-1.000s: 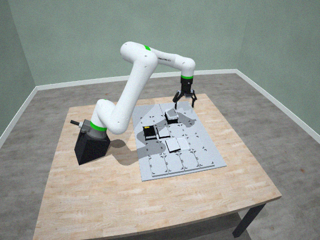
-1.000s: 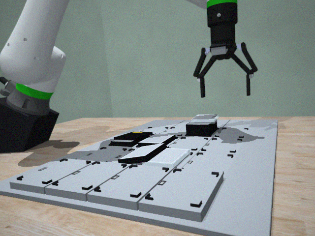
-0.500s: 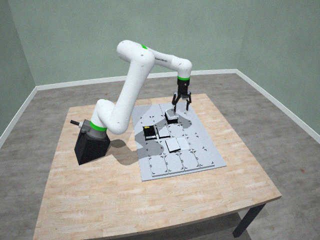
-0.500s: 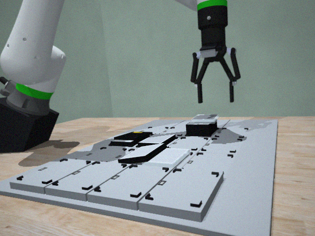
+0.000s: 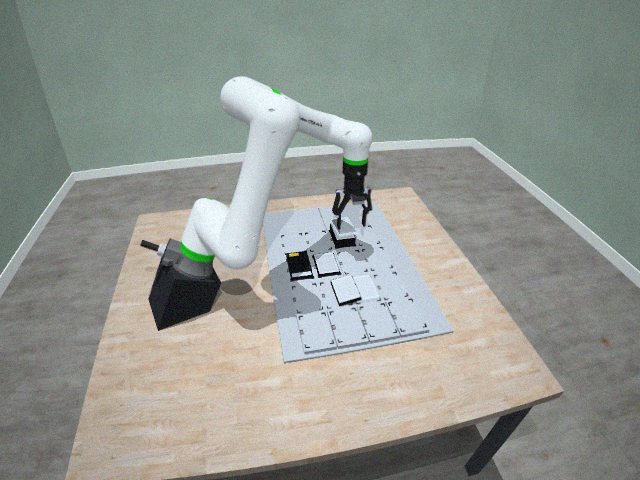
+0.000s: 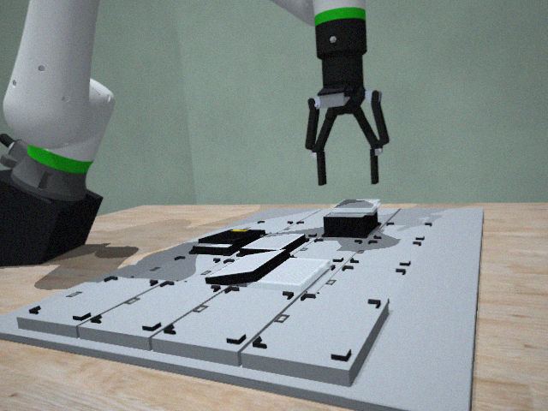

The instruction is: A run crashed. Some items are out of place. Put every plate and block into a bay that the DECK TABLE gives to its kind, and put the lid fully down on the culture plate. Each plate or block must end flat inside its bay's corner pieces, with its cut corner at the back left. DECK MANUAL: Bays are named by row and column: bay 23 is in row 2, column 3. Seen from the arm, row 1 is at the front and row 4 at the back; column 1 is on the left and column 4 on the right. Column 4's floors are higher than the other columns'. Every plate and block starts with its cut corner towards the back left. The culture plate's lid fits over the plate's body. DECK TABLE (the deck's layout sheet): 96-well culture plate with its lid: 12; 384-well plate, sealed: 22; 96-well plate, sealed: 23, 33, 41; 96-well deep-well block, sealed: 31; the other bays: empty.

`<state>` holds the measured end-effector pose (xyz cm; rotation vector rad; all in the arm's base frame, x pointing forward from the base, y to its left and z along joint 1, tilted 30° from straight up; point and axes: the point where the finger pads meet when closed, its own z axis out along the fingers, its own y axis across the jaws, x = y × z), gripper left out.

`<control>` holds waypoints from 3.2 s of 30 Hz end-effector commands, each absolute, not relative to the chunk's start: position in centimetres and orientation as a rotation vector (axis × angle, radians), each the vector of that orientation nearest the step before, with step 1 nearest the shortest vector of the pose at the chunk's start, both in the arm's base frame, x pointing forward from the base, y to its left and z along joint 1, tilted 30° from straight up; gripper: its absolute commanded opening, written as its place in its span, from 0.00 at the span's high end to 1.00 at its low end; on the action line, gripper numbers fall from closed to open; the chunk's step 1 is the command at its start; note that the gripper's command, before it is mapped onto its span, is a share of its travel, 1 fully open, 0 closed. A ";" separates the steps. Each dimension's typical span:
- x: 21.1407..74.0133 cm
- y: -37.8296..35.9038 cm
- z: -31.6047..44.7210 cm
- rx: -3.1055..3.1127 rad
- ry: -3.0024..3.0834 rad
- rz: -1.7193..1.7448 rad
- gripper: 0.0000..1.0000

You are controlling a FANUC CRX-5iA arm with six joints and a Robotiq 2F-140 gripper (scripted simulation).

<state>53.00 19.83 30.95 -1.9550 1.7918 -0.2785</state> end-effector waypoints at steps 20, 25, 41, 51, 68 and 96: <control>46.8 17.4 25.9 -1.952 1.790 -0.281 0.30; 45.3 16.8 24.6 -1.952 1.790 -0.281 0.30; 41.2 15.2 21.2 -1.952 1.790 -0.281 0.30; 38.9 14.3 19.2 -1.953 1.791 -0.281 0.30; 35.2 12.9 16.1 -1.953 1.791 -0.281 0.30; 36.2 13.3 14.0 -1.953 1.791 -0.281 0.30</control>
